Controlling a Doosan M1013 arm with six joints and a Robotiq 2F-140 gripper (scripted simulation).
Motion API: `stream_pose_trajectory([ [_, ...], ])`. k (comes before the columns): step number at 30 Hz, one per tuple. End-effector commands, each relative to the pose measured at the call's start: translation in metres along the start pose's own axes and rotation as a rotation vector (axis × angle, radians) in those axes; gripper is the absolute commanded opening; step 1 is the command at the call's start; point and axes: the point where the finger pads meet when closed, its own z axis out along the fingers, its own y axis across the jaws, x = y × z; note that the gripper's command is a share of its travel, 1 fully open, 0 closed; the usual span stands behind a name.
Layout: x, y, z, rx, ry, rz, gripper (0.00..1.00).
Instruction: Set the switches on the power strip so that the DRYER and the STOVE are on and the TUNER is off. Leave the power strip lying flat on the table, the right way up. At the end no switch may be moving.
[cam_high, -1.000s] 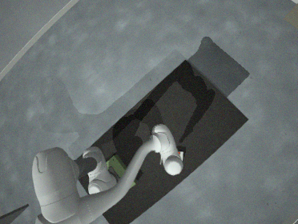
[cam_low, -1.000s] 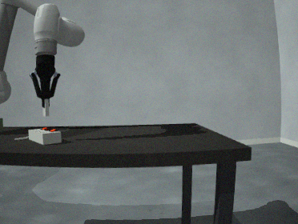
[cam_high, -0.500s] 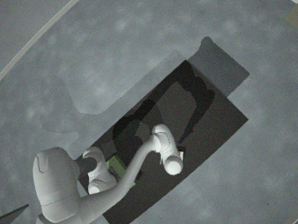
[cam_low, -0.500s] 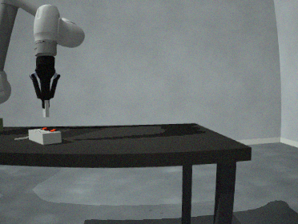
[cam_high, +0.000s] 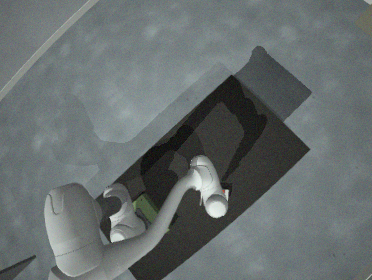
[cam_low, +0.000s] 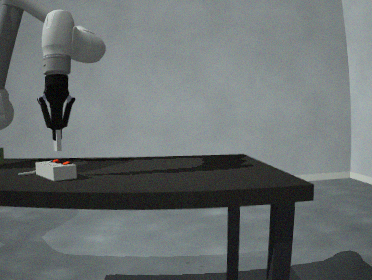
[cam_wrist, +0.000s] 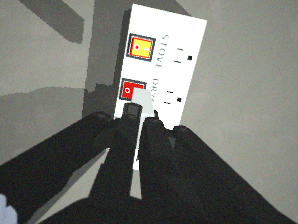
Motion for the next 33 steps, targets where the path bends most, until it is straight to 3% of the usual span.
stream_pose_trajectory([
  [1,0.000,0.000,0.003,0.000,0.000,0.000,0.00],
  [33,0.000,0.000,0.026,0.000,0.000,0.000,0.00],
])
